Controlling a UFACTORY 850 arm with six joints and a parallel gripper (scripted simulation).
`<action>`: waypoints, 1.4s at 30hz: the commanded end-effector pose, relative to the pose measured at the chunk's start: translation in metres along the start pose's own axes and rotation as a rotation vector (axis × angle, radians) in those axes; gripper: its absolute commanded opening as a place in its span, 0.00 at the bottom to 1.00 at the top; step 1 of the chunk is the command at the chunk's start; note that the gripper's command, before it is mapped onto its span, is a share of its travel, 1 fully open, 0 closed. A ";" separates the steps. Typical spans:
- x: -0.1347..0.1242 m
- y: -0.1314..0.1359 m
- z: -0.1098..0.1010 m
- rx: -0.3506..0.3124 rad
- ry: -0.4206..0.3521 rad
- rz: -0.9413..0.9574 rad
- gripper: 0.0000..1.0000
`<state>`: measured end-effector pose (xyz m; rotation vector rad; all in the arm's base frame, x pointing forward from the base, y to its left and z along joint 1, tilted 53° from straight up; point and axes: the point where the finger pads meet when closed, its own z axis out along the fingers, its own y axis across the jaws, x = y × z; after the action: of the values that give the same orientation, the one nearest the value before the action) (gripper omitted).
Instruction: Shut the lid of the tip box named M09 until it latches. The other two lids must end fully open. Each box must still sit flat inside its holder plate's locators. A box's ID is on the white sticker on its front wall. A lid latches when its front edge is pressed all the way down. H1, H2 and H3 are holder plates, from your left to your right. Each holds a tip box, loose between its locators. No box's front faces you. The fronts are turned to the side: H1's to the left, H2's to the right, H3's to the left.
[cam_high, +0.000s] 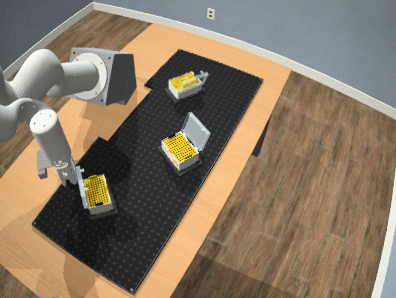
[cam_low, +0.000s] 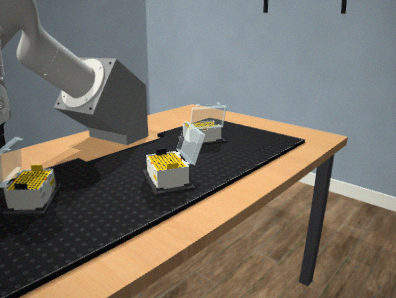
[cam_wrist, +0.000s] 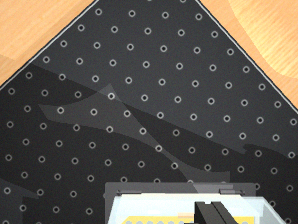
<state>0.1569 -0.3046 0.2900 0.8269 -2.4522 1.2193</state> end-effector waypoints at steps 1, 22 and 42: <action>-0.006 0.000 -0.001 0.000 0.000 0.000 0.00; -0.023 0.000 -0.003 0.000 0.000 0.000 0.00; -0.023 0.000 -0.015 0.000 0.000 0.001 0.00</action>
<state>0.1754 -0.2898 0.2836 0.8265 -2.4519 1.2200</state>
